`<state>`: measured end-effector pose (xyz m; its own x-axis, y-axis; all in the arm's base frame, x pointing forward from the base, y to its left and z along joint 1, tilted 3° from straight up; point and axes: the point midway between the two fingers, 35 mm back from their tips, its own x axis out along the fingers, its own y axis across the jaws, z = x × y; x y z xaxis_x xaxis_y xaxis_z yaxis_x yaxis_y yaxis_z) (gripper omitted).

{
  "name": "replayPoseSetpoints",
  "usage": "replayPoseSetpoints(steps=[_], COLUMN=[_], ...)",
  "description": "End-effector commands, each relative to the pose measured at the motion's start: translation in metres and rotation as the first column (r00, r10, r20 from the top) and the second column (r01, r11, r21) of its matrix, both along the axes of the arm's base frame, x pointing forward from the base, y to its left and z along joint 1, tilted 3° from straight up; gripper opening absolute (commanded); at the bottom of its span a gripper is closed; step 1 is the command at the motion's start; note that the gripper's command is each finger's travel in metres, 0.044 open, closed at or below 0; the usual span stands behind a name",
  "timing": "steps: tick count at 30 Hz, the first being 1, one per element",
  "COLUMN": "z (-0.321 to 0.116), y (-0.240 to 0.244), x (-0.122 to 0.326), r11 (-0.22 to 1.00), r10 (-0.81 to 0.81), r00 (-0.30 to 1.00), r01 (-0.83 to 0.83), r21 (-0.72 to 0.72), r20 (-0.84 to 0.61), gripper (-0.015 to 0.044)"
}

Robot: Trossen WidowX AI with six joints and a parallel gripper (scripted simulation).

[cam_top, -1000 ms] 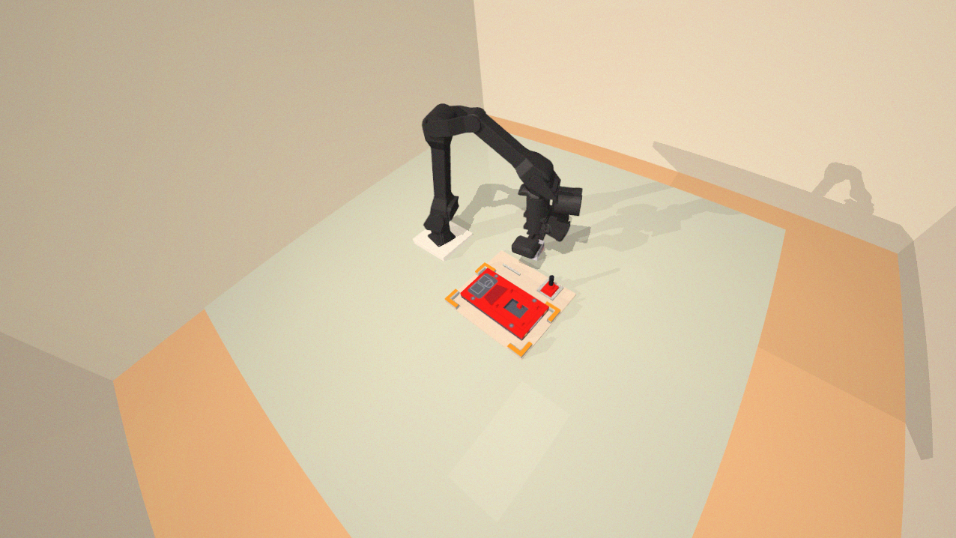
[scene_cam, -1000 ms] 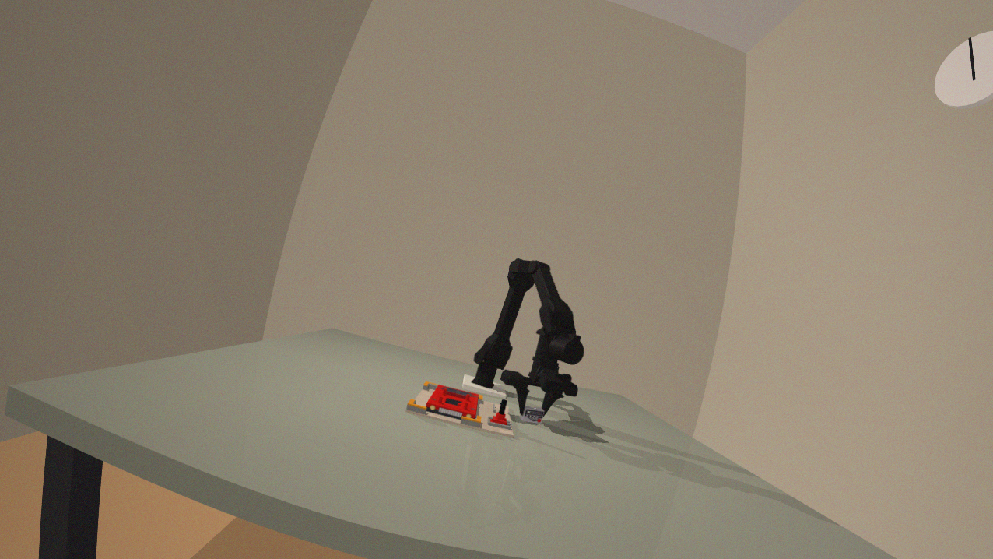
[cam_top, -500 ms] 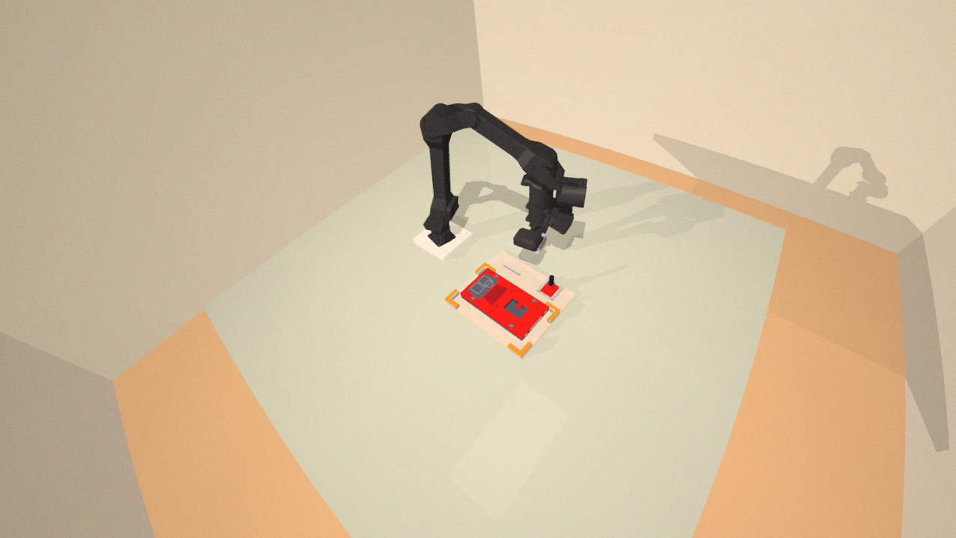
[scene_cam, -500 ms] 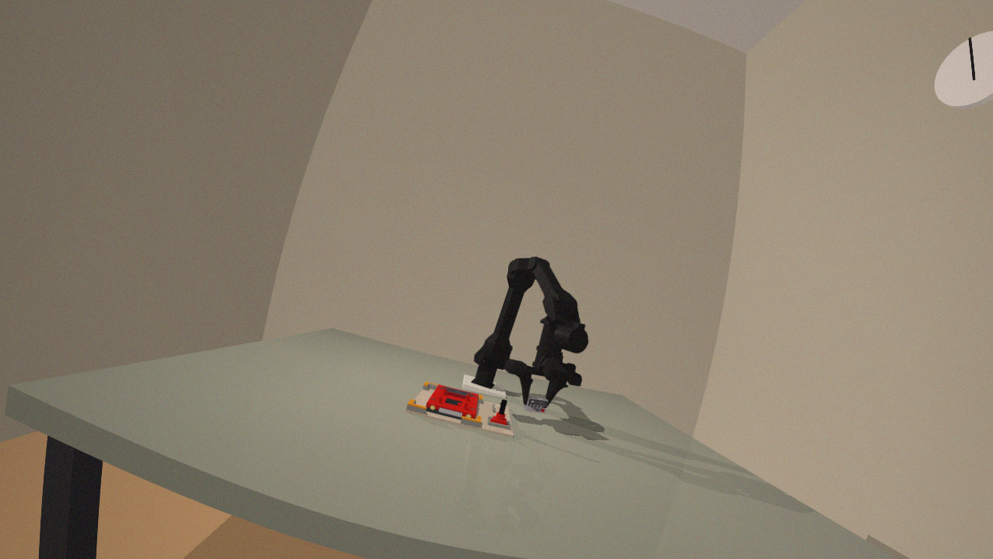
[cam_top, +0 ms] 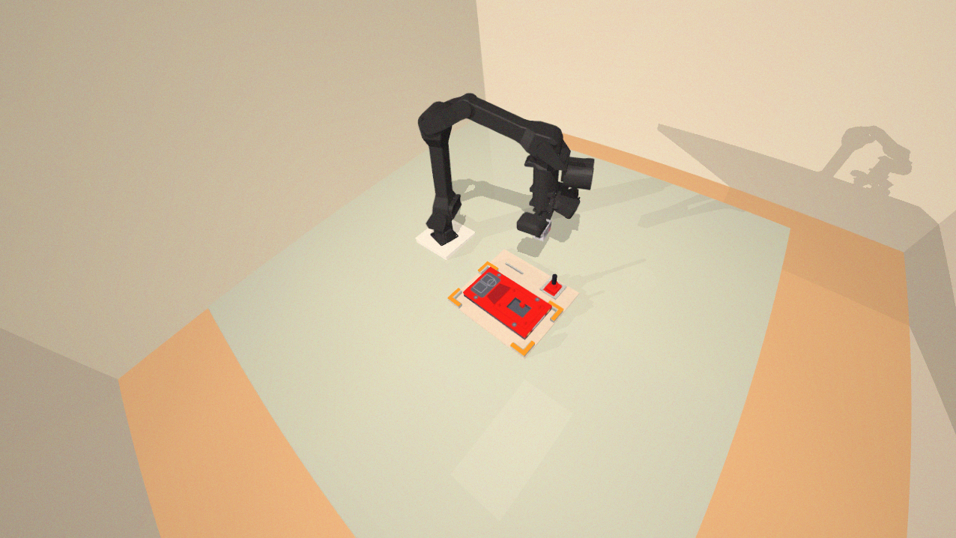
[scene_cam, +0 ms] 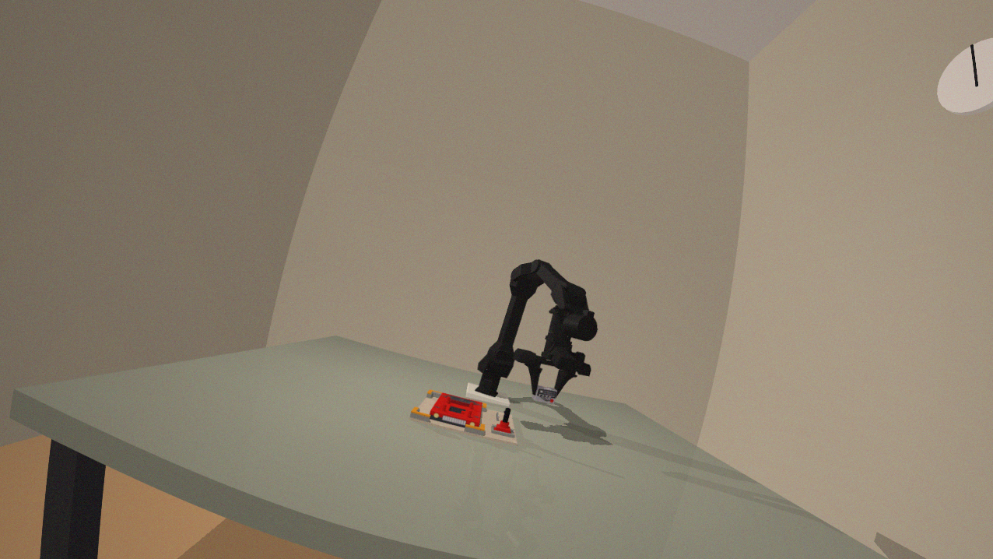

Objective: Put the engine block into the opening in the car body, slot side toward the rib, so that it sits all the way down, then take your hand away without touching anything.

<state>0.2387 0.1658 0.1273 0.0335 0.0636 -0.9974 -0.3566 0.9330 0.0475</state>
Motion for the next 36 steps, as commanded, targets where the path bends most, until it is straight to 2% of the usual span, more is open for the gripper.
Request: replayPoseSetpoints(steps=[1,12,24,31,36], z=[0.017,0.050,0.032,0.034,0.033], y=[-0.001,-0.007,-0.006,-0.007,-0.009], x=[-0.001,-0.008,-0.006,-0.009,-0.013], r11=[1.000,1.000,1.000,1.000,0.997], r10=[0.003,0.003,0.002,-0.002,-0.012], r00=[1.000,1.000,1.000,0.997,0.981], r01=[-0.003,-0.003,-0.002,-0.001,-0.003], r21=[0.007,0.006,0.008,0.031,0.074], r20=[0.008,0.006,0.010,0.072,0.193], gripper=[0.0000,0.0000,0.0000,0.0000,0.0000])
